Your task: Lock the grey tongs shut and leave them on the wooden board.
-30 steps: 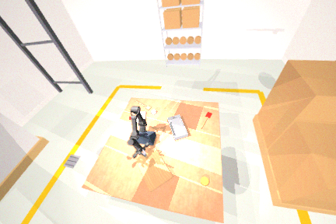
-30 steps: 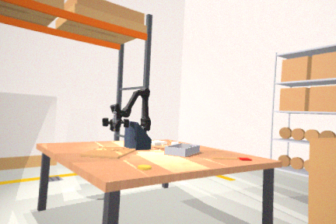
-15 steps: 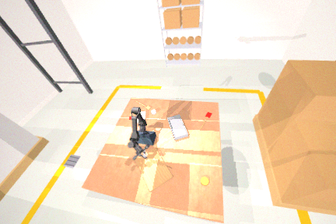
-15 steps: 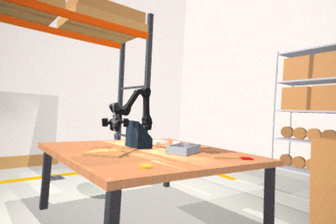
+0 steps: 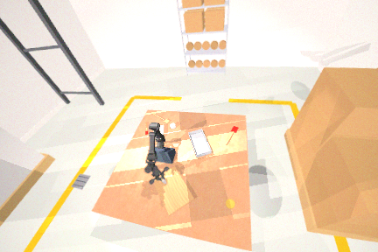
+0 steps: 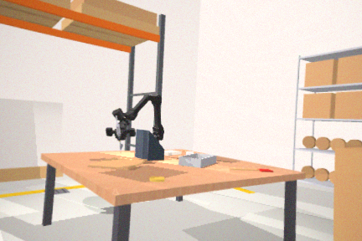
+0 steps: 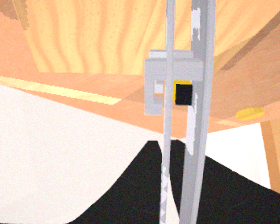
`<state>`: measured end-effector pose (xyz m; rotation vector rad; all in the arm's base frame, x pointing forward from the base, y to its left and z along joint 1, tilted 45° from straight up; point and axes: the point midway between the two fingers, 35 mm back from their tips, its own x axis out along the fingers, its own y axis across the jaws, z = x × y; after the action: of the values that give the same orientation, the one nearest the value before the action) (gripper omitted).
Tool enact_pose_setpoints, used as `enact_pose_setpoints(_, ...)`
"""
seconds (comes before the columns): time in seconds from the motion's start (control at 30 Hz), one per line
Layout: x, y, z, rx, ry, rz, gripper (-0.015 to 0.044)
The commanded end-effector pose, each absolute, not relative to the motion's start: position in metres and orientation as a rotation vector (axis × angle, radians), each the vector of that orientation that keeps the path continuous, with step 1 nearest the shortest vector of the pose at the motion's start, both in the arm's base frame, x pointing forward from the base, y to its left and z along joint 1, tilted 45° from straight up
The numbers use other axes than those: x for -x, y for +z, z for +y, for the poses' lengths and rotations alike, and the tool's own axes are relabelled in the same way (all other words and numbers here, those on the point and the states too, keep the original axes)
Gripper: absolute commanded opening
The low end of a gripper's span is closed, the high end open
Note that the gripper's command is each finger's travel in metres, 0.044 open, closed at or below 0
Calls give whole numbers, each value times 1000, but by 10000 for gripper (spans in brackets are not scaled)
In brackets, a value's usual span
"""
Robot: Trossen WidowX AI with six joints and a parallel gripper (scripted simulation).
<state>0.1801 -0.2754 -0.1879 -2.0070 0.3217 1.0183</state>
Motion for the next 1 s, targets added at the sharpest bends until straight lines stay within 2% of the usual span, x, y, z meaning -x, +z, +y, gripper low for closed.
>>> enact_pose_setpoints(0.0, -183, -191, -282, 1990, 1073, 302, -150)
enact_pose_setpoints(0.97, -196, -190, -282, 1689, 1517, 42, -150)
